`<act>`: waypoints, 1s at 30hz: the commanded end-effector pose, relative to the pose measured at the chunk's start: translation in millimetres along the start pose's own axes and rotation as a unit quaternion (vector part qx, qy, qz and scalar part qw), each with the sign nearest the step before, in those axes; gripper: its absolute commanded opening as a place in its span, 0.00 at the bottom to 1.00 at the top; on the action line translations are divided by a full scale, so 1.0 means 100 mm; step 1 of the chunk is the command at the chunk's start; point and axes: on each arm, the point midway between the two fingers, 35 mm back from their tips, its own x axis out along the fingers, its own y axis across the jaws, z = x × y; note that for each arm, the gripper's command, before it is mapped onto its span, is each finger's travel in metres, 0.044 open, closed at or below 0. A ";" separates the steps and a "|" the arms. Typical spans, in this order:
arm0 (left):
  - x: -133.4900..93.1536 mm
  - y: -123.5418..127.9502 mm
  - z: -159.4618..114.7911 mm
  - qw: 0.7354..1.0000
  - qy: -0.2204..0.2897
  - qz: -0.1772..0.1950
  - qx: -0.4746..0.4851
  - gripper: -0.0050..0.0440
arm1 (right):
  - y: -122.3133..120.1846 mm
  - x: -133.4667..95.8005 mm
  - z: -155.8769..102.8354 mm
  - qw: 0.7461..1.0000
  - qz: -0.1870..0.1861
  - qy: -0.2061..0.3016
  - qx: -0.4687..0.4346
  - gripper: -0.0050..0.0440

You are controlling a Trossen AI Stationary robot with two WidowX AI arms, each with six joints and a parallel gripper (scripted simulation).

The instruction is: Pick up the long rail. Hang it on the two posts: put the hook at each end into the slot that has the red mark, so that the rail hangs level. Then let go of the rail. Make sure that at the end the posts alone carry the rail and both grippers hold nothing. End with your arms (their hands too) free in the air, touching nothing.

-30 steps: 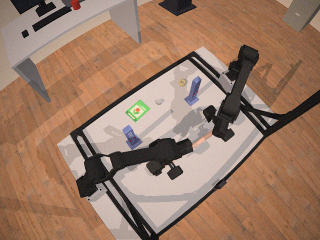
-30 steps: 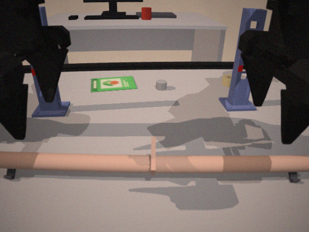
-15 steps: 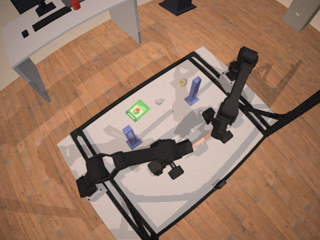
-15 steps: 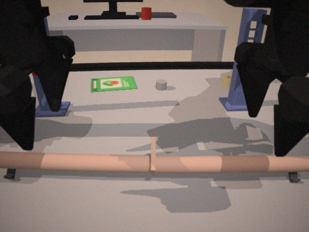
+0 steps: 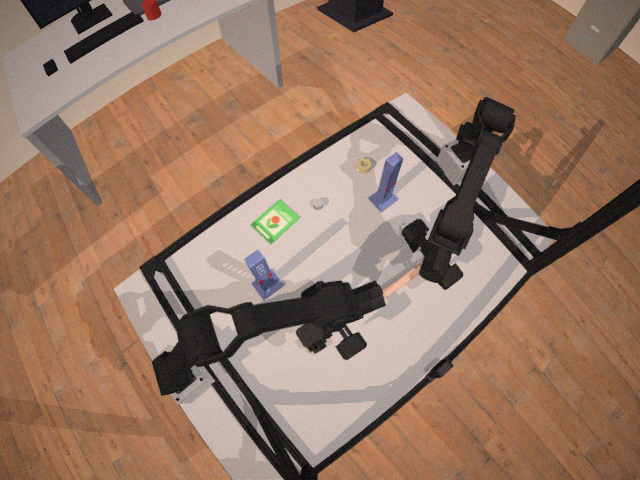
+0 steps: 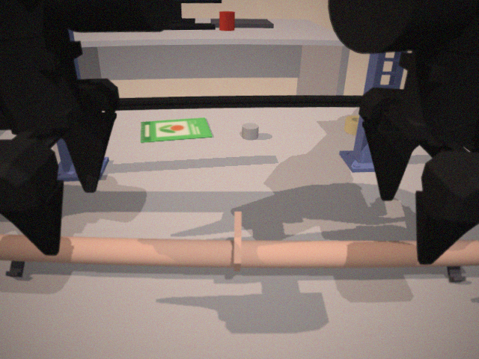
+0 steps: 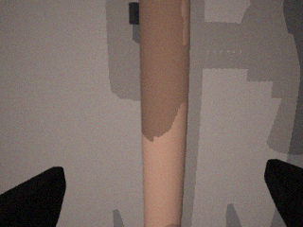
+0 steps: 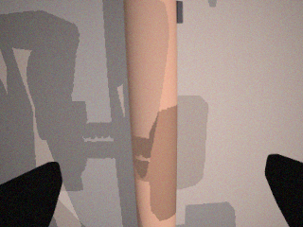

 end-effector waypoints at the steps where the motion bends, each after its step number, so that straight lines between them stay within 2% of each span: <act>1: 0.13 -0.01 0.06 1.000 -0.012 -0.002 0.002 1.00 | 0.02 0.10 0.04 1.000 0.004 -0.007 -0.002 1.00; 21: 0.42 -0.01 0.09 1.000 -0.012 -0.002 0.002 1.00 | 0.04 0.39 0.06 1.000 0.004 -0.007 -0.002 1.00; 30: 0.44 -0.01 0.09 1.000 -0.012 -0.002 0.002 1.00 | 0.04 0.40 0.06 1.000 0.004 -0.007 -0.002 1.00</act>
